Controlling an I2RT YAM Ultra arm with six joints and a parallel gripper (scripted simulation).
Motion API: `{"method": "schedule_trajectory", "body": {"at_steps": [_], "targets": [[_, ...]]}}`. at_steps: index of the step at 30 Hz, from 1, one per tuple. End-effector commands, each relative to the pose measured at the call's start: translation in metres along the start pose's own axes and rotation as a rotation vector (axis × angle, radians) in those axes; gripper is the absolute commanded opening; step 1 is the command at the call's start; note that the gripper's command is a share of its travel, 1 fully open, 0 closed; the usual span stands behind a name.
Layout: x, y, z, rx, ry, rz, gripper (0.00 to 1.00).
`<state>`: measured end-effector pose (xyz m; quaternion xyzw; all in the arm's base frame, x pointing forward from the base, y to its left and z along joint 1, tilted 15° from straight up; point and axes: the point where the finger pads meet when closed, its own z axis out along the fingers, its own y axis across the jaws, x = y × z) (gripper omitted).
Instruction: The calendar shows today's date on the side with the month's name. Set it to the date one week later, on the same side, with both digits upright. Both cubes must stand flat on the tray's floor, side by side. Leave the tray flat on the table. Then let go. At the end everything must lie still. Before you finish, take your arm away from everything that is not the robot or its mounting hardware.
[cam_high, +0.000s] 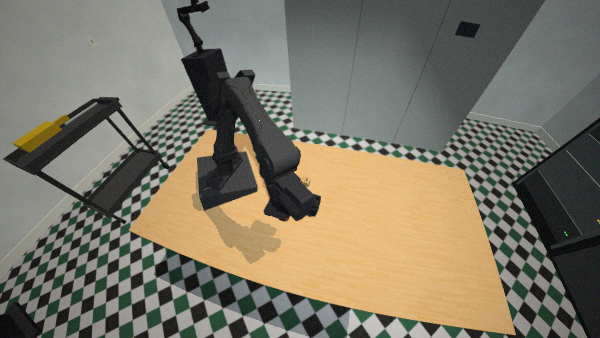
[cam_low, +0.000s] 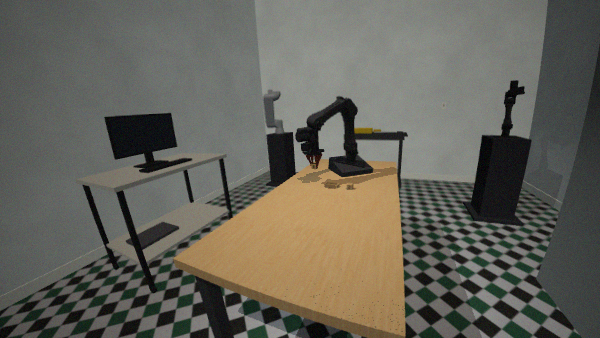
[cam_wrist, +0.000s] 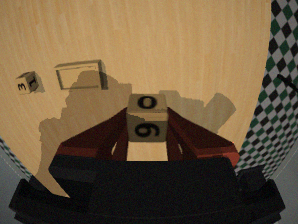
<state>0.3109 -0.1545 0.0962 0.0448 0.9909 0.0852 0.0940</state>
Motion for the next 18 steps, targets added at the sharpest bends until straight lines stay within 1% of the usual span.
{"method": "schedule_trajectory", "body": {"at_steps": [1, 8, 12, 16, 18], "targets": [[-0.002, -0.002, -0.004, 0.005, -0.015, -0.003, 0.26], [-0.002, -0.002, -0.001, 0.005, -0.015, -0.010, 0.26], [-0.003, -0.002, 0.008, 0.004, -0.015, -0.013, 0.26], [-0.003, -0.002, 0.023, 0.004, -0.015, -0.013, 0.26], [-0.003, -0.002, 0.023, 0.004, -0.015, -0.013, 0.26]]}}
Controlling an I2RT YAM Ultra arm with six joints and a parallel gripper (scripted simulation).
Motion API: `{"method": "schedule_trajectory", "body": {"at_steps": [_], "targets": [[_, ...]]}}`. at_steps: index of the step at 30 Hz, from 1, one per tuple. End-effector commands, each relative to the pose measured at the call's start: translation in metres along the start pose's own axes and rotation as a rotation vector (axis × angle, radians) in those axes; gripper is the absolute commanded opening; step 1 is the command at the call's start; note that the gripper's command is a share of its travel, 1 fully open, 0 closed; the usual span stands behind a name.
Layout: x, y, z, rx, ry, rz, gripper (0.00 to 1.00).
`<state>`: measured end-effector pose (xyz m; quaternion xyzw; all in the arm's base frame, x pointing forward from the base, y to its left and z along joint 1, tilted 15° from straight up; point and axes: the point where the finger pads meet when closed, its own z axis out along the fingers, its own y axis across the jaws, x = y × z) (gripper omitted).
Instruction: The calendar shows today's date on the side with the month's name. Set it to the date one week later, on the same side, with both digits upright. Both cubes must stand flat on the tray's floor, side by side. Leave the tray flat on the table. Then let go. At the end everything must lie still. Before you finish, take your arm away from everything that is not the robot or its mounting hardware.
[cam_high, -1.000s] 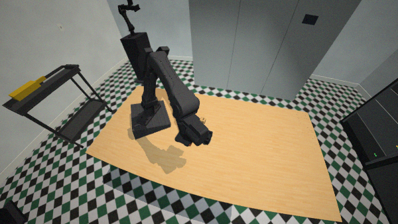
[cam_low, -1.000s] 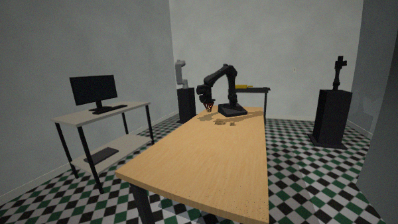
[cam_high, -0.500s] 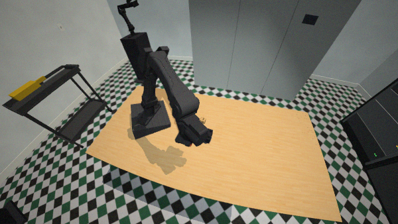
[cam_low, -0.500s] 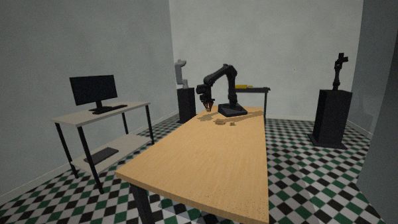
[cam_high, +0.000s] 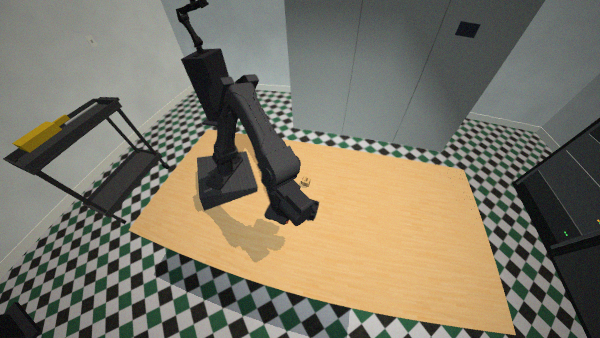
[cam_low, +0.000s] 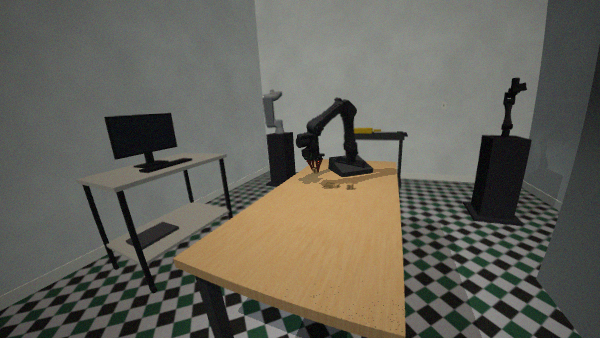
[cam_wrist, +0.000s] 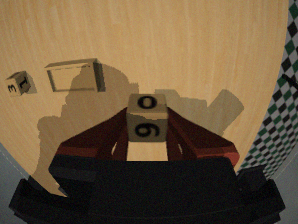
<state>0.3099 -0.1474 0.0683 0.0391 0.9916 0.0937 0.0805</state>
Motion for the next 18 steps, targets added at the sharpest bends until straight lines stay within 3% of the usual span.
{"method": "schedule_trajectory", "body": {"at_steps": [1, 11, 18], "targets": [[-0.010, -0.005, -0.001, 0.021, -0.043, -0.006, 0.26], [-0.011, -0.007, 0.046, 0.021, -0.044, -0.005, 0.26], [-0.012, -0.007, 0.059, 0.021, -0.044, -0.005, 0.26]]}}
